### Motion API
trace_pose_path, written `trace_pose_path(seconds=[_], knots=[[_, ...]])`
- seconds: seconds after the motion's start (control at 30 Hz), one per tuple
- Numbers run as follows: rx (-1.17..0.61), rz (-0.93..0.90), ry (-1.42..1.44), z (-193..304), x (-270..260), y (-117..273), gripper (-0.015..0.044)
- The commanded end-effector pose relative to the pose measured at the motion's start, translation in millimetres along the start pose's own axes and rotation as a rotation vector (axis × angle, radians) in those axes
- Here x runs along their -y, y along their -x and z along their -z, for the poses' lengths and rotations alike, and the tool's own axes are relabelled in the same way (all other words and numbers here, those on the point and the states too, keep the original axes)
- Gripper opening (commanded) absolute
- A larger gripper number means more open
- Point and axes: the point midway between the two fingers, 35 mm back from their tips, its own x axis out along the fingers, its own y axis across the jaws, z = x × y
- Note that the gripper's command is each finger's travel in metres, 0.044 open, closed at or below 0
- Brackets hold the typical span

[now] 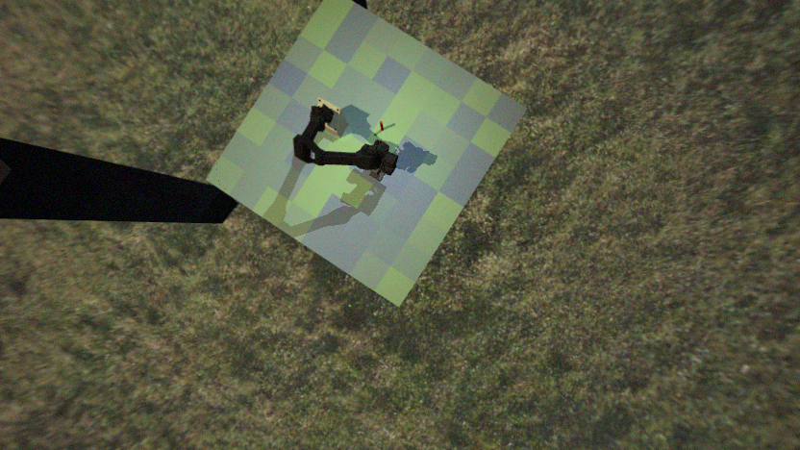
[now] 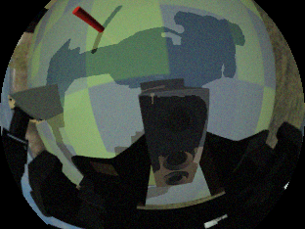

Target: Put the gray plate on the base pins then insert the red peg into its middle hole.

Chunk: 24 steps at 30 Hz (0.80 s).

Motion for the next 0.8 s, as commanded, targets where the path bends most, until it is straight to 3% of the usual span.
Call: trace_pose_path(seconds=[0.0,0.77], knots=[[-0.004,0.002,0.004,1,0,0,0.0000],[-0.005,0.003,0.004,2,1,-24,0.0000]])
